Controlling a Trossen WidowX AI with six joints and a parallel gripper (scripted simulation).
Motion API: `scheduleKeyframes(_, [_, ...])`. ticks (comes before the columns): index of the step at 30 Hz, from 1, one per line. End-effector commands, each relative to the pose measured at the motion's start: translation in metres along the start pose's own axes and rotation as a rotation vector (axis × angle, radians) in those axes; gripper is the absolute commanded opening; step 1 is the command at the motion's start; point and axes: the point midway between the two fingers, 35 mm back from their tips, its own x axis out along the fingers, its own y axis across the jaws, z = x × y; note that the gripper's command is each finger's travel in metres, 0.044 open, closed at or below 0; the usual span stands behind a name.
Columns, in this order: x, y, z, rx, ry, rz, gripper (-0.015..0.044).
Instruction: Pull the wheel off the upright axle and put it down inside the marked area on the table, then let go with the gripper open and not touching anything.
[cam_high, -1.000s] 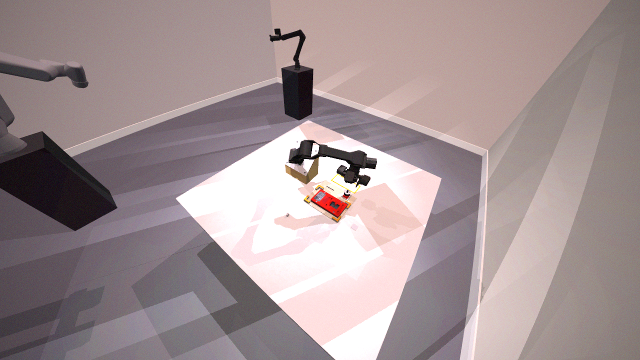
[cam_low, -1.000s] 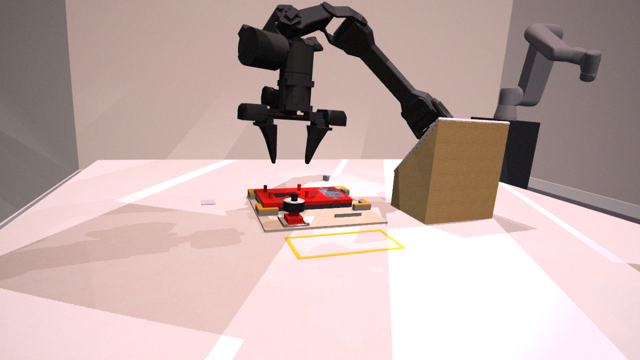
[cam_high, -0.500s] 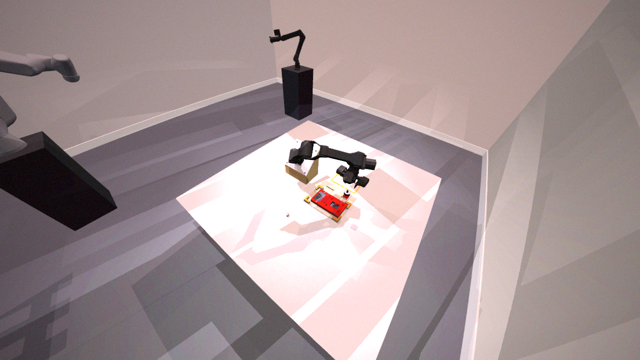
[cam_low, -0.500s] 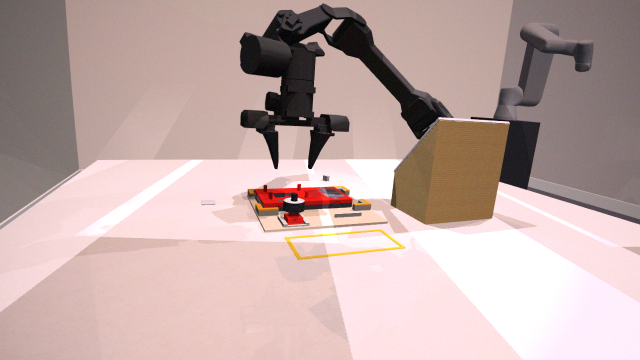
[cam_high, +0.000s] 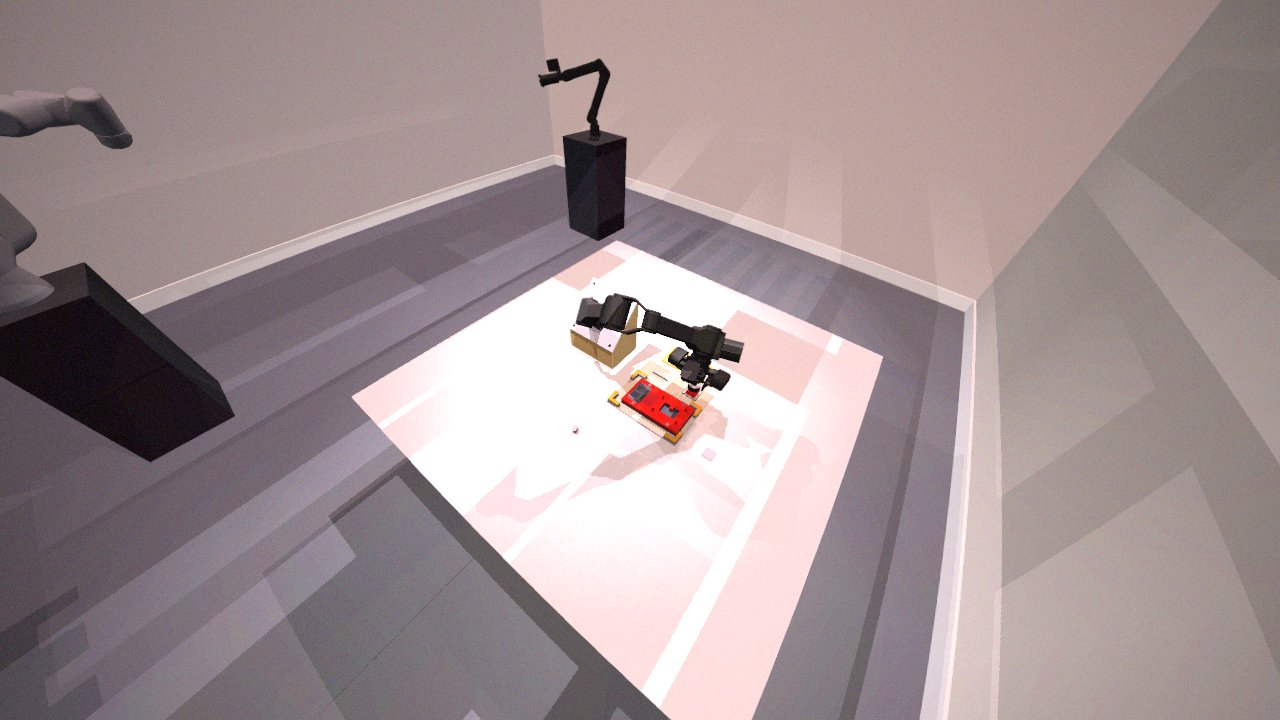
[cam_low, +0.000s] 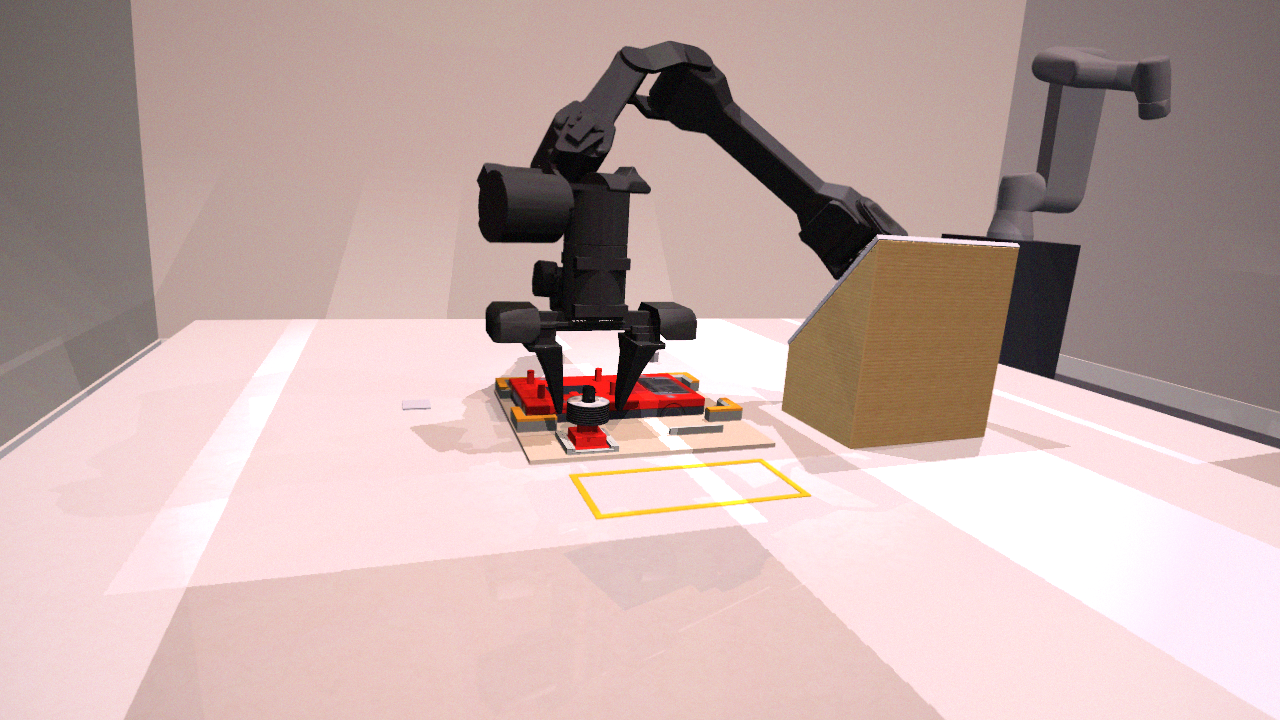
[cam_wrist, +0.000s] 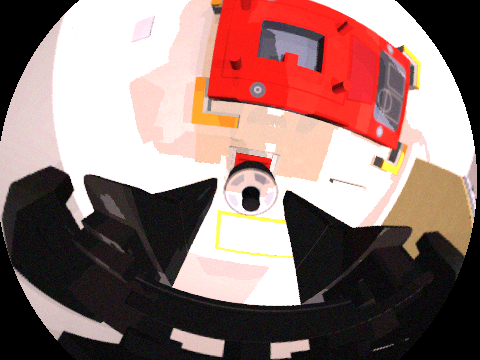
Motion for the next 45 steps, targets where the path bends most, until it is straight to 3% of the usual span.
scheduleKeyframes(1, [0.0,0.0,0.0,0.002,0.0,-0.001,0.0195])
scheduleKeyframes(9, [0.0,0.0,0.0,0.002,0.0,-0.001,0.0142])
scheduleKeyframes(15, [-0.002,0.0,0.0,0.002,0.0,-0.001,0.0])
scheduleKeyframes(45, [-0.011,0.001,0.0,0.001,-0.001,0.001,0.0])
